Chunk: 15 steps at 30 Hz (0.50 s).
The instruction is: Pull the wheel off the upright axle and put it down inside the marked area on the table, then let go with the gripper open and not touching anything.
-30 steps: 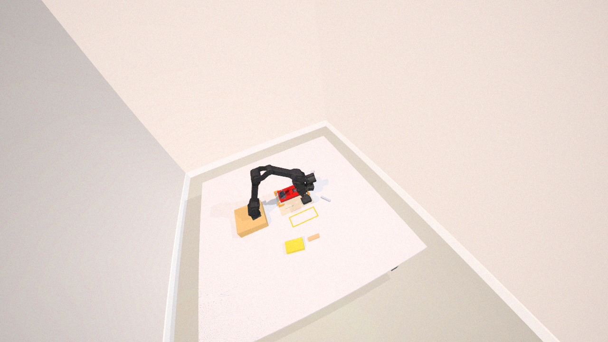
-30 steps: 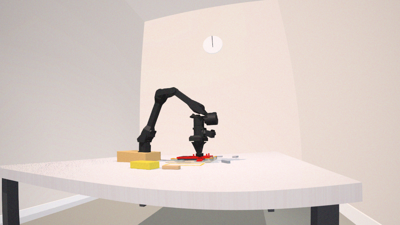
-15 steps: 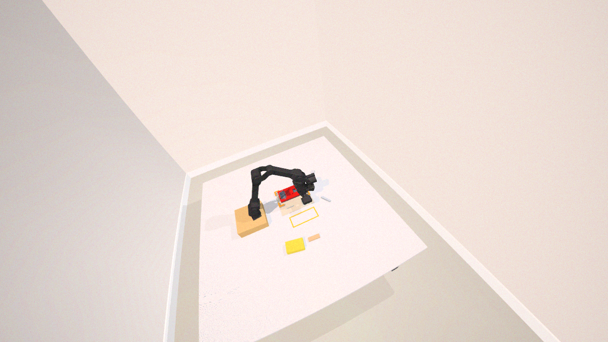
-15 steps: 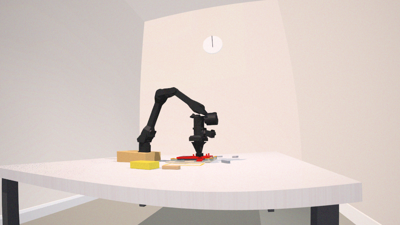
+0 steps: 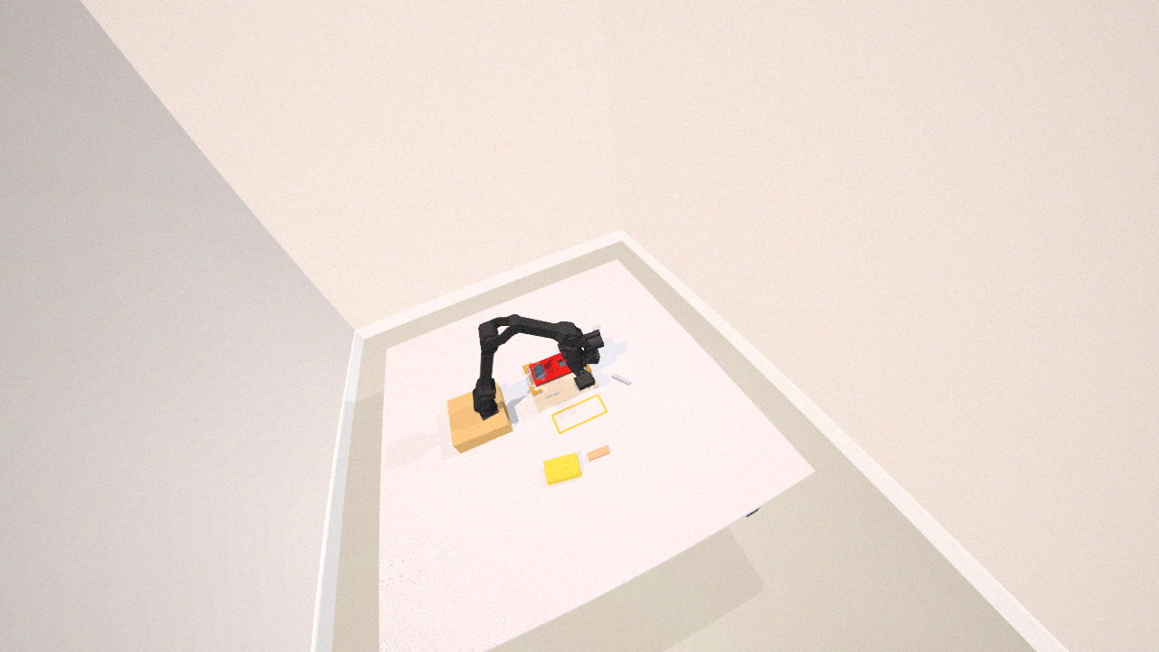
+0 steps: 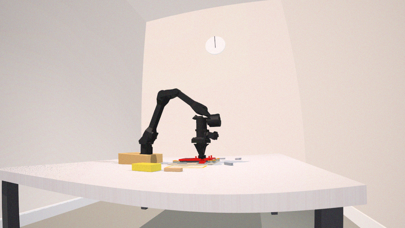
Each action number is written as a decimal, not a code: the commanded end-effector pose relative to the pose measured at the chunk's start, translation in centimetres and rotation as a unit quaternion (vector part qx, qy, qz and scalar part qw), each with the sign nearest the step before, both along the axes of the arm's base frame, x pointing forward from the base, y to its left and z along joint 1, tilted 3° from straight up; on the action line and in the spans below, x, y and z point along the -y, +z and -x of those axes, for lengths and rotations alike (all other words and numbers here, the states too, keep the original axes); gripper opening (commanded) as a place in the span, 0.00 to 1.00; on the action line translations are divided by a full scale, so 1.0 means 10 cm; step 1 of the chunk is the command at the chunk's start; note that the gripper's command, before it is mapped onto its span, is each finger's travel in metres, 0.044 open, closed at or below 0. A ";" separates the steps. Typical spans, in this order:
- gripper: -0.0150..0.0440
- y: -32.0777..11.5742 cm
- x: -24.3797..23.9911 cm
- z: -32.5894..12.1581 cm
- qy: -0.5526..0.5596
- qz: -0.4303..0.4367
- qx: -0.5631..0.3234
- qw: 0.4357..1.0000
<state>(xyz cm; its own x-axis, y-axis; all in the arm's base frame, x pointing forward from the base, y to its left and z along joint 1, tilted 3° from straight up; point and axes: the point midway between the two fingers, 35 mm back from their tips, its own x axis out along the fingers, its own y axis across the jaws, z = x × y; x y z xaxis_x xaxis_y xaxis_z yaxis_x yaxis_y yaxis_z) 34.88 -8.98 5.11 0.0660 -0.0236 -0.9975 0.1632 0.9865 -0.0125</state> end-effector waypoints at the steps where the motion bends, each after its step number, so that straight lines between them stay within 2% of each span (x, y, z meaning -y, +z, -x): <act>1: 0.25 0.11 0.00 0.02 -0.001 0.000 0.003 1.000; 15: 0.25 0.15 -0.01 0.02 -0.001 0.000 0.004 1.000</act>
<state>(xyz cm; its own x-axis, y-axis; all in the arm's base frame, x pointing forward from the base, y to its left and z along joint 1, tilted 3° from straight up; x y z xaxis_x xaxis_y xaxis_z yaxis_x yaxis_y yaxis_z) 34.91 -8.98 5.23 0.0638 -0.0228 -0.9977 0.1632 0.9865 -0.0122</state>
